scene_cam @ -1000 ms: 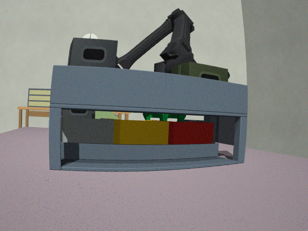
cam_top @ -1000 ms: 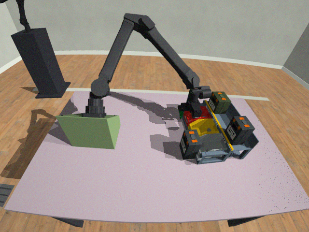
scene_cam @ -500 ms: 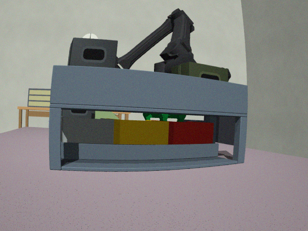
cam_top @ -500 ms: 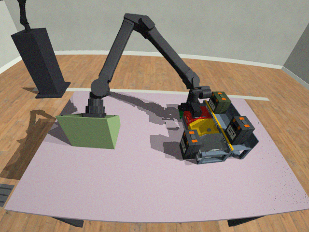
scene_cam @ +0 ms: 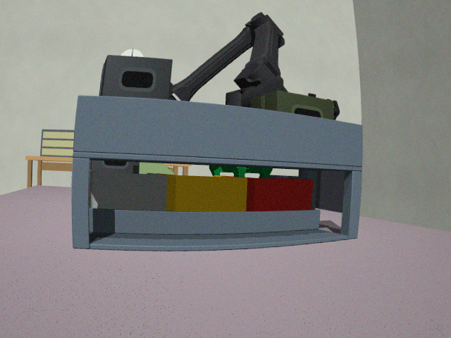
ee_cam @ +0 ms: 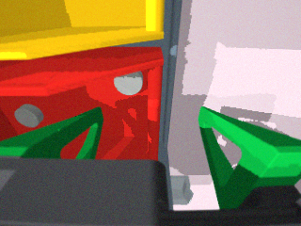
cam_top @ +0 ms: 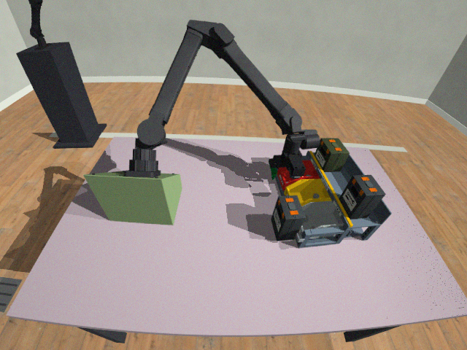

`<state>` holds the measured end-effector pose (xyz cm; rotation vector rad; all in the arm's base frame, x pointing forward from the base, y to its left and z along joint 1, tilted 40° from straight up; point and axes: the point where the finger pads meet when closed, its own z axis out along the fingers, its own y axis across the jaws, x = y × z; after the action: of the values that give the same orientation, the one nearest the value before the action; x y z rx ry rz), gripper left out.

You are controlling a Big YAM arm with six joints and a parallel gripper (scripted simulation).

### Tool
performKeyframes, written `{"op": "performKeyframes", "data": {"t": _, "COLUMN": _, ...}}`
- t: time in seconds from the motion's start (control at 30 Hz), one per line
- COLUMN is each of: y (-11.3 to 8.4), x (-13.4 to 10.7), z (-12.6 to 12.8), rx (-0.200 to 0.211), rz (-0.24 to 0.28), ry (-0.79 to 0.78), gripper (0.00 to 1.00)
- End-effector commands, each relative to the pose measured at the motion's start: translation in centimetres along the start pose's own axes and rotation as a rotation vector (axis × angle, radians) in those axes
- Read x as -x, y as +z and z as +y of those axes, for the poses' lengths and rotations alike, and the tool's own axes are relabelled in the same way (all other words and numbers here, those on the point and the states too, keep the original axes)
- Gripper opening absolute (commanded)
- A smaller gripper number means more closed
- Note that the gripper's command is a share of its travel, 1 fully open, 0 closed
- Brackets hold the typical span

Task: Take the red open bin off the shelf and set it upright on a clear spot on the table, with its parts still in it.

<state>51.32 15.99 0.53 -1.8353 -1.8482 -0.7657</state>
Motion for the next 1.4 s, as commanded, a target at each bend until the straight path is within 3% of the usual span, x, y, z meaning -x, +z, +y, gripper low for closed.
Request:
{"op": "performKeyframes", "data": {"t": 0.0, "y": 1.15, "x": 0.43, "z": -0.45, "rx": -0.016, "rz": -0.005, "ry": 0.017, "gripper": 0.90}}
{"op": "performKeyframes", "data": {"t": 0.23, "y": 1.15, "x": 0.43, "z": -0.45, "rx": -0.016, "rz": -0.005, "ry": 0.017, "gripper": 0.90}}
{"op": "performKeyframes", "data": {"t": 0.27, "y": 1.15, "x": 0.43, "z": -0.45, "rx": -0.016, "rz": -0.005, "ry": 0.017, "gripper": 0.00}}
{"op": "performKeyframes", "data": {"t": 1.37, "y": 1.06, "x": 0.35, "z": -0.31, "rx": -0.015, "rz": -0.004, "ry": 0.016, "gripper": 0.00}}
